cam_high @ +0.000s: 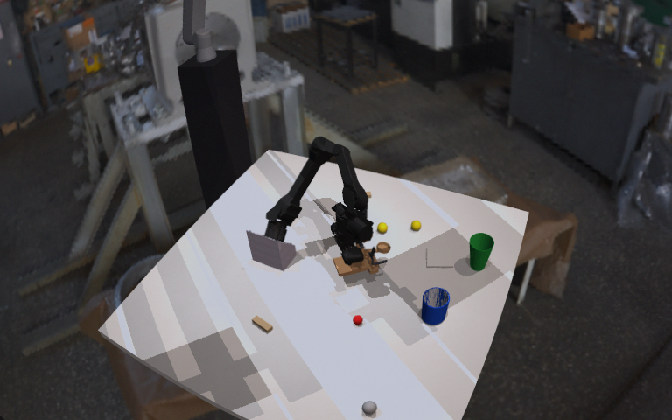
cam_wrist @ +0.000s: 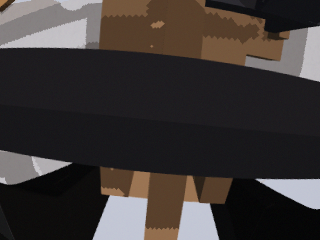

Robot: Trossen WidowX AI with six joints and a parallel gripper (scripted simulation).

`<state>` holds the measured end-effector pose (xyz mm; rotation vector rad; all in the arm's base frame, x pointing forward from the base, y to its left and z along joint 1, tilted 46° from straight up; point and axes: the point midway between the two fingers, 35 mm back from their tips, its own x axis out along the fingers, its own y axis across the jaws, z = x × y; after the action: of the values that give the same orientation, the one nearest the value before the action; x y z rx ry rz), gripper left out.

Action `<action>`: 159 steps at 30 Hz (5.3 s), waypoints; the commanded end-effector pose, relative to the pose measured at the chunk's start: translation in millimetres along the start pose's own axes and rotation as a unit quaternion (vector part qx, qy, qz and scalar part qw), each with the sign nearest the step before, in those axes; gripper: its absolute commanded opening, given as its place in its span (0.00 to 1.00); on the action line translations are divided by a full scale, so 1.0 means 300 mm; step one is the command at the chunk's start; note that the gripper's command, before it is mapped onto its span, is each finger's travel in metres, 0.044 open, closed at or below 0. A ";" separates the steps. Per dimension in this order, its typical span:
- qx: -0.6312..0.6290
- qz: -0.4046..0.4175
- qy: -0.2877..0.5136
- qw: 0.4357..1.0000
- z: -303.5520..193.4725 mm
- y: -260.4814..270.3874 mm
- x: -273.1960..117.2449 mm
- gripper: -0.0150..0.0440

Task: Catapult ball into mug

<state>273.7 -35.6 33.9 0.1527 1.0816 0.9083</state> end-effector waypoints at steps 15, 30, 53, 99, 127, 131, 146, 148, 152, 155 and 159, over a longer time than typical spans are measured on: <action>-0.271 0.000 0.003 0.963 -0.101 -0.155 -0.009 0.25; -0.377 0.001 0.002 0.926 -0.128 -0.255 -0.003 0.25; -0.377 0.001 0.002 0.926 -0.126 -0.258 0.119 0.25; -0.304 -0.006 0.005 0.953 -0.126 -0.271 -0.148 1.00; 0.178 -0.006 0.002 0.984 -0.128 -0.266 -0.156 1.00; 0.246 -0.005 0.002 0.969 -0.128 -0.266 -0.157 1.00; 0.488 -0.005 0.001 0.873 -0.129 -0.263 -0.161 1.00; 0.518 -0.005 0.001 0.855 -0.130 -0.262 -0.162 1.00; 0.577 -0.004 0.001 0.817 -0.130 -0.262 -0.163 1.00; 0.618 -0.004 0.001 0.786 -0.130 -0.261 -0.164 1.00; 0.672 -0.004 0.001 0.741 -0.130 -0.260 -0.165 1.00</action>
<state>278.7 -132.3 7.9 1.2743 1.5396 0.0048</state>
